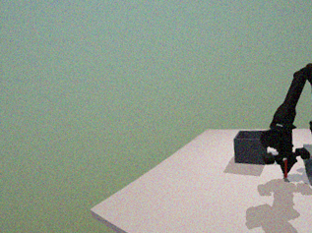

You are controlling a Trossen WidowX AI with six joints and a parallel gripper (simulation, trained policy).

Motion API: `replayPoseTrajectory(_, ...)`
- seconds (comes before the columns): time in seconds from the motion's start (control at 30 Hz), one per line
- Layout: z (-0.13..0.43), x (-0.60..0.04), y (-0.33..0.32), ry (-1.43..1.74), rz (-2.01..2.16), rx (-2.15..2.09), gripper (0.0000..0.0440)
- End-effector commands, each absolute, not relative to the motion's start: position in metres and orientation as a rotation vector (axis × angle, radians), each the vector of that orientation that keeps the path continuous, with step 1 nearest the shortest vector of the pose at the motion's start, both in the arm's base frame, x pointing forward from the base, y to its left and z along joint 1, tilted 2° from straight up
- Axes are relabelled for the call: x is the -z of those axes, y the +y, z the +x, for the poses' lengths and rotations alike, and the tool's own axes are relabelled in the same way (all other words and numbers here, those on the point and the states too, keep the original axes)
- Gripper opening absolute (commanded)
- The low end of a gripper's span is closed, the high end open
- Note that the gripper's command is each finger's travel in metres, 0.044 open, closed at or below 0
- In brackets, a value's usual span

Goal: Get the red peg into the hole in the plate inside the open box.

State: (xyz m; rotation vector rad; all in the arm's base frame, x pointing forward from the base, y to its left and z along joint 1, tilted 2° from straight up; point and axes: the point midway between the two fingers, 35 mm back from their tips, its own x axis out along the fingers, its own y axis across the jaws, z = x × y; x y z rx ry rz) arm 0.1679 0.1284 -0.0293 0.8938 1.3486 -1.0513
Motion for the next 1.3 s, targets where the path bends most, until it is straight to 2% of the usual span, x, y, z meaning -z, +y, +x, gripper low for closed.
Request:
replayPoseTrajectory(0.0,0.172,0.030,0.134,1.358,0.902,1.025,0.0008)
replayPoseTrajectory(0.83,0.219,-0.043,0.158,1.282,1.119,0.852,0.0000)
replayPoseTrajectory(1.27,0.254,-0.096,0.144,1.192,1.152,0.757,0.0000)
